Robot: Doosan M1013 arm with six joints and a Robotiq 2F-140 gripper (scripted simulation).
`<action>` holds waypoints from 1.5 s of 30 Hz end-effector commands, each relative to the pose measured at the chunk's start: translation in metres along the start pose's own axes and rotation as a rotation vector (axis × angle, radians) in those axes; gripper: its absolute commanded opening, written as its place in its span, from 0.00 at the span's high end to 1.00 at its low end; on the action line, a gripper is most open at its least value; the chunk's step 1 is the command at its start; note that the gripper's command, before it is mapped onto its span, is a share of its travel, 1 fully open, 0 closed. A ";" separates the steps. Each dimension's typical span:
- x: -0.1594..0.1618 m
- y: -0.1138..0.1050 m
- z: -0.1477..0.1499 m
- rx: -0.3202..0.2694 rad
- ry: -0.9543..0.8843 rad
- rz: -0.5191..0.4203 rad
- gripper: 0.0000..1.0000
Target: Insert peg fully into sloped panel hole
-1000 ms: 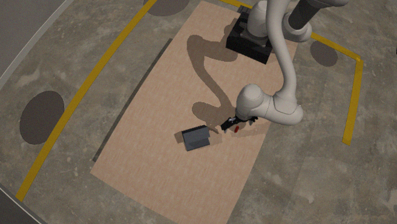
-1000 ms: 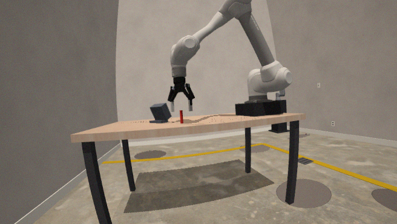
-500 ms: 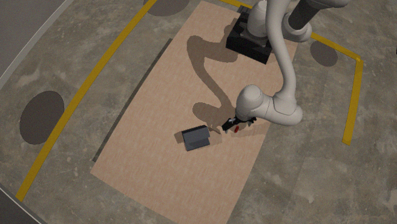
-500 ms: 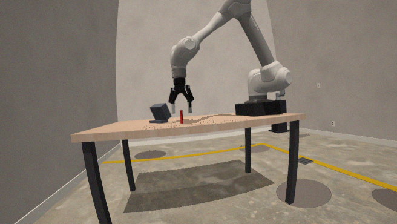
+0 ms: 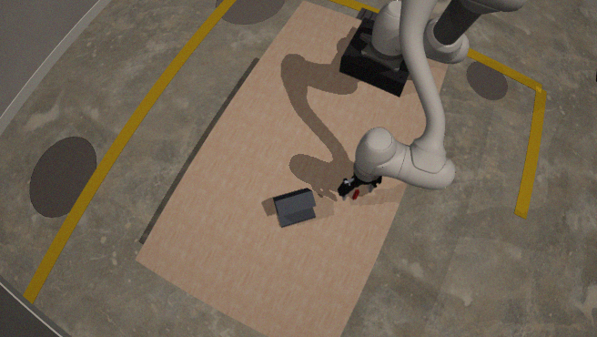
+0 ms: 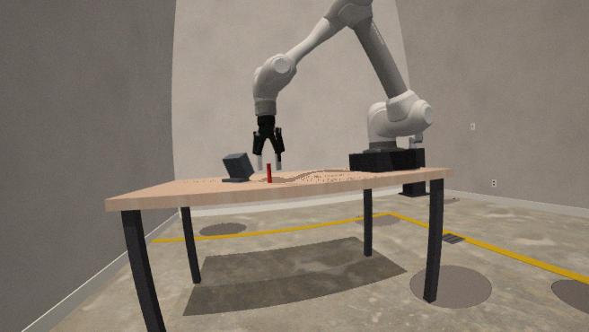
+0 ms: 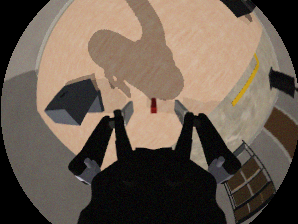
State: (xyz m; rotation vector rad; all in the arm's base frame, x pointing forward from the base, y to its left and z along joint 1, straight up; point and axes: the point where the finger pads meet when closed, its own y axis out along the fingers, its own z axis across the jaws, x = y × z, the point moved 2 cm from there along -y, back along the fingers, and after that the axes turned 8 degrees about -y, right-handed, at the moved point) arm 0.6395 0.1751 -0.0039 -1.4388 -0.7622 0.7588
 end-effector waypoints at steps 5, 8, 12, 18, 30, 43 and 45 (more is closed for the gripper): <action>0.000 -0.001 0.000 0.000 0.000 0.000 0.41; 0.000 -0.001 0.000 0.000 0.000 0.000 0.46; 0.000 -0.001 0.000 0.000 0.000 0.000 0.53; 0.000 -0.001 0.000 0.000 0.000 0.000 0.64; 0.000 -0.001 0.000 0.000 0.000 0.000 0.82; 0.000 -0.005 0.000 0.001 0.001 -0.001 1.00; 0.000 -0.014 0.000 0.003 0.002 -0.002 1.00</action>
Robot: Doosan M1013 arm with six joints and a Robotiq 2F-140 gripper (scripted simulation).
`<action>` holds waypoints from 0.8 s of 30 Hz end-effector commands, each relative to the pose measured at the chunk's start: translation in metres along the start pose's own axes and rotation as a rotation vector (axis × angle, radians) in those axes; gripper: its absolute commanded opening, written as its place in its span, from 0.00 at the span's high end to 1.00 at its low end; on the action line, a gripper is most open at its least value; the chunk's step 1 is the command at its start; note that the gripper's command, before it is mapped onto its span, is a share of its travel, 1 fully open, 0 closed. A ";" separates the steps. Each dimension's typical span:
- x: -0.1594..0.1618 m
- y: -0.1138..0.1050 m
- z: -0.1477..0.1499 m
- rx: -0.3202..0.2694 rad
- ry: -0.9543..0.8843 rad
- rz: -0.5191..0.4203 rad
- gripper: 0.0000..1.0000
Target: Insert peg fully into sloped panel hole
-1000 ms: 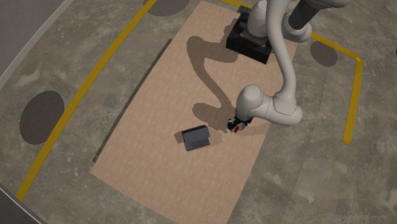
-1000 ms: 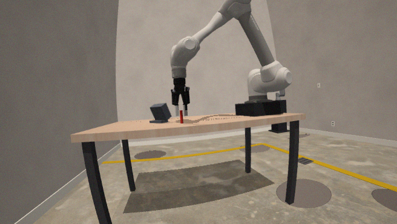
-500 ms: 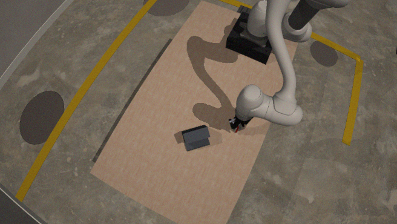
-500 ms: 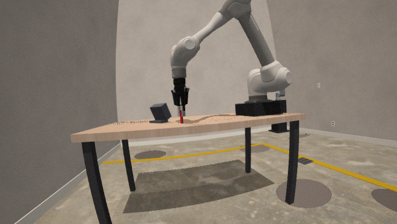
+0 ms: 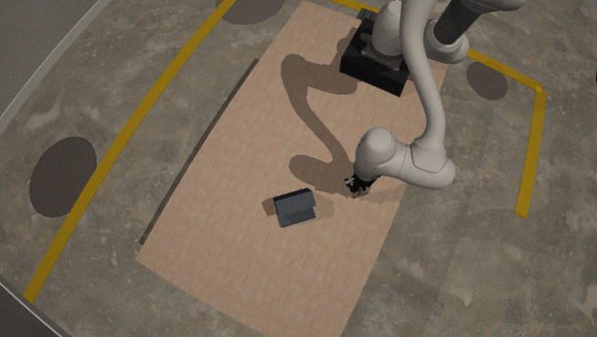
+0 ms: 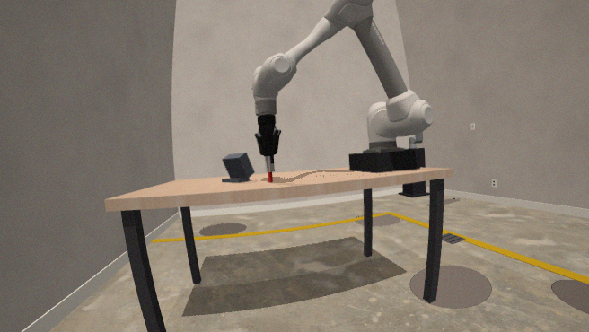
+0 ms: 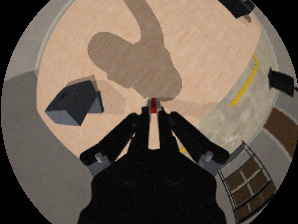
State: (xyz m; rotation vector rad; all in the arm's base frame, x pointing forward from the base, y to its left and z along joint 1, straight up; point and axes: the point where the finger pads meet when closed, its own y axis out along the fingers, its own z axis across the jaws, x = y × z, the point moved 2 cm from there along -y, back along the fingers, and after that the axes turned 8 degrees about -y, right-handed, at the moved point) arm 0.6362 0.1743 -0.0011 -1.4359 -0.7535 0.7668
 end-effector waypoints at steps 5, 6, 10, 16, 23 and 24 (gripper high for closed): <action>0.002 -0.039 -0.003 -0.002 0.003 -0.010 1.00; 0.002 -0.045 -0.003 -0.002 0.003 -0.010 1.00; 0.002 -0.054 -0.003 -0.002 0.003 -0.010 1.00; 0.002 -0.073 -0.003 -0.002 0.003 -0.010 1.00; -0.007 -0.064 -0.003 0.026 0.030 -0.009 1.00; -0.009 -0.063 -0.004 0.033 0.038 -0.012 1.00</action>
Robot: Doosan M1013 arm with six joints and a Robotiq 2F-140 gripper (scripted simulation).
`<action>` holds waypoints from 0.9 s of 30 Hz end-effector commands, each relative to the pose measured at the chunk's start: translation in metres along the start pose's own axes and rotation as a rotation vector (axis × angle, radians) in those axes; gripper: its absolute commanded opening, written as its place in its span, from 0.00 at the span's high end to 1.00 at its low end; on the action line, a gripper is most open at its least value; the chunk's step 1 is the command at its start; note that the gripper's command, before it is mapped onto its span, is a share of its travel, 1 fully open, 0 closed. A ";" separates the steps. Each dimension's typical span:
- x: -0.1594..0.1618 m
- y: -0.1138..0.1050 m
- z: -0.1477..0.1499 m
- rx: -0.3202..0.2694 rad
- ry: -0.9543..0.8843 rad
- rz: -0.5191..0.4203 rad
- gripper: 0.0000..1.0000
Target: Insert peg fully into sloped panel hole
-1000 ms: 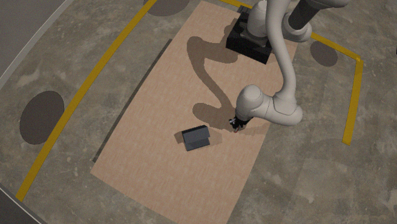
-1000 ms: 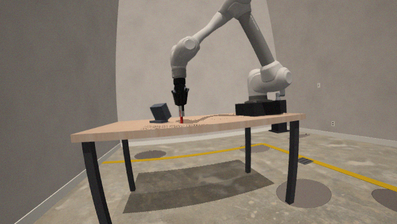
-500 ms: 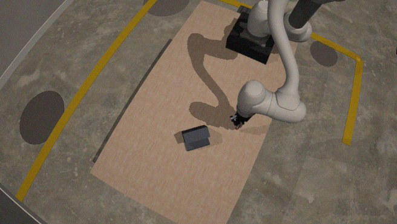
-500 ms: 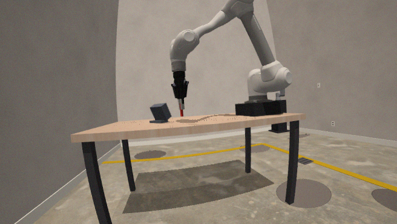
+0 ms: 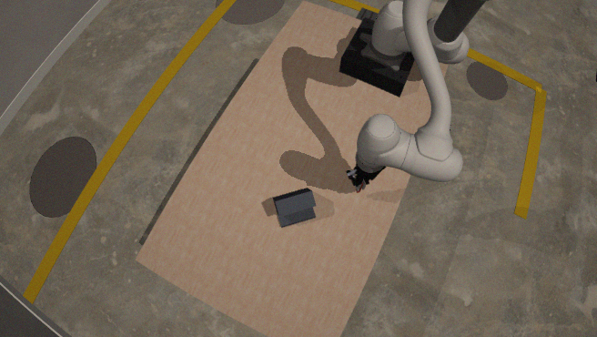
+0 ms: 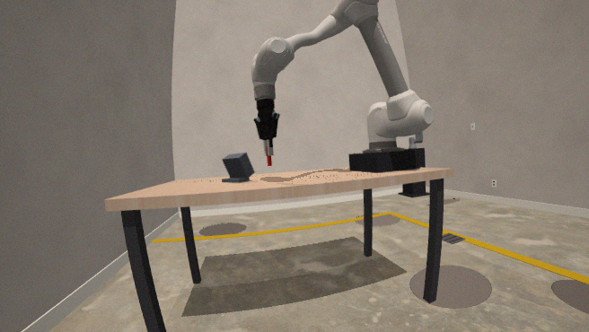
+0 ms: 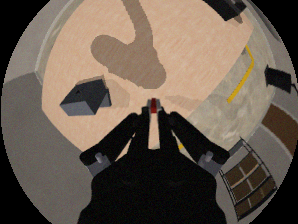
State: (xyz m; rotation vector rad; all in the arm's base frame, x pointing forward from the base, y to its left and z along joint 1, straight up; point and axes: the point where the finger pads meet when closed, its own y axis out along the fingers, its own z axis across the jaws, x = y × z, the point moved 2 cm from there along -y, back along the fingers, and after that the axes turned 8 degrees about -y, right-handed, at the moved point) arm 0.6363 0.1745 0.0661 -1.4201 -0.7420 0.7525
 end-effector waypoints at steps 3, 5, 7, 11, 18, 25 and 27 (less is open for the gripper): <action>-0.011 0.005 -0.005 0.023 0.033 -0.005 1.00; -0.015 0.007 -0.007 0.037 0.050 -0.012 1.00; -0.019 0.009 -0.008 0.053 0.068 -0.017 1.00; -0.027 0.013 -0.009 0.086 0.108 -0.028 1.00; -0.039 0.019 -0.011 0.136 0.167 -0.046 1.00; -0.049 0.024 -0.013 0.184 0.226 -0.068 1.00; -0.053 0.026 -0.014 0.200 0.246 -0.075 1.00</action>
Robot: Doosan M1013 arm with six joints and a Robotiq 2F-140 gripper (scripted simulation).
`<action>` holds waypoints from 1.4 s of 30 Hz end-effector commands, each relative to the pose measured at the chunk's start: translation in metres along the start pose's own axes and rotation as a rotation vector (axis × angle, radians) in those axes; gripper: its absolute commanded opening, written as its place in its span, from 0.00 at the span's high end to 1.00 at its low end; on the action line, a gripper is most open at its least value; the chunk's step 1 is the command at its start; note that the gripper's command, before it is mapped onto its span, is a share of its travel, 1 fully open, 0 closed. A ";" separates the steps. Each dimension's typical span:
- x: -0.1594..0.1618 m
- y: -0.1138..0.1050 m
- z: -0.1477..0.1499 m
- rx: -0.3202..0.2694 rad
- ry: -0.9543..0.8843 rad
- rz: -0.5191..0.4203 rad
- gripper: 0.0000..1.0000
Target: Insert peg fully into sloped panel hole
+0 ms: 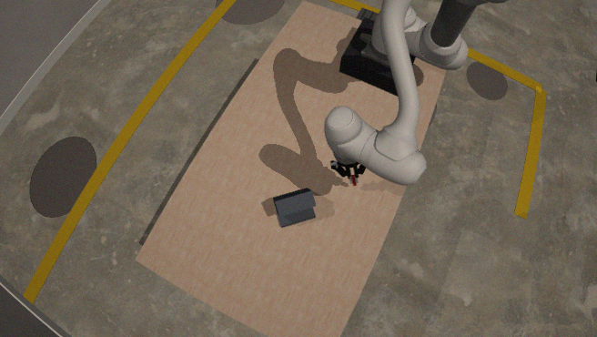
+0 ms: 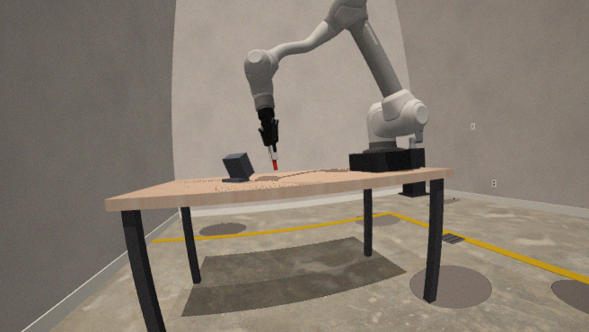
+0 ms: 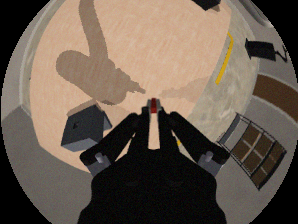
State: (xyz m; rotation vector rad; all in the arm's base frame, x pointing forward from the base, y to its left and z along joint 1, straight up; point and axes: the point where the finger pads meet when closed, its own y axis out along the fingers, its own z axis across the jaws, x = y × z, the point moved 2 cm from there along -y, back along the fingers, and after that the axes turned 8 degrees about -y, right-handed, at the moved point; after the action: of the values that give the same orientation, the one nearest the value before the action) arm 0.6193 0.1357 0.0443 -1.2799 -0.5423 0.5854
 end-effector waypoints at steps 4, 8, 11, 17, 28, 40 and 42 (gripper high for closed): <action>-0.016 0.004 -0.011 0.050 0.071 -0.020 1.00; -0.020 0.005 -0.014 0.074 0.100 -0.033 1.00; -0.023 0.006 -0.015 0.089 0.119 -0.042 1.00; -0.031 0.007 -0.020 0.135 0.178 -0.071 1.00; -0.041 0.007 -0.029 0.202 0.264 -0.120 1.00; -0.052 0.005 -0.042 0.286 0.379 -0.194 1.00; -0.053 0.004 -0.043 0.293 0.388 -0.201 1.00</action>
State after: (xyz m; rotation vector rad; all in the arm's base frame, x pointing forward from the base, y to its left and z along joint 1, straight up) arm 0.6106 0.0792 0.0308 -1.0208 -0.2631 0.2452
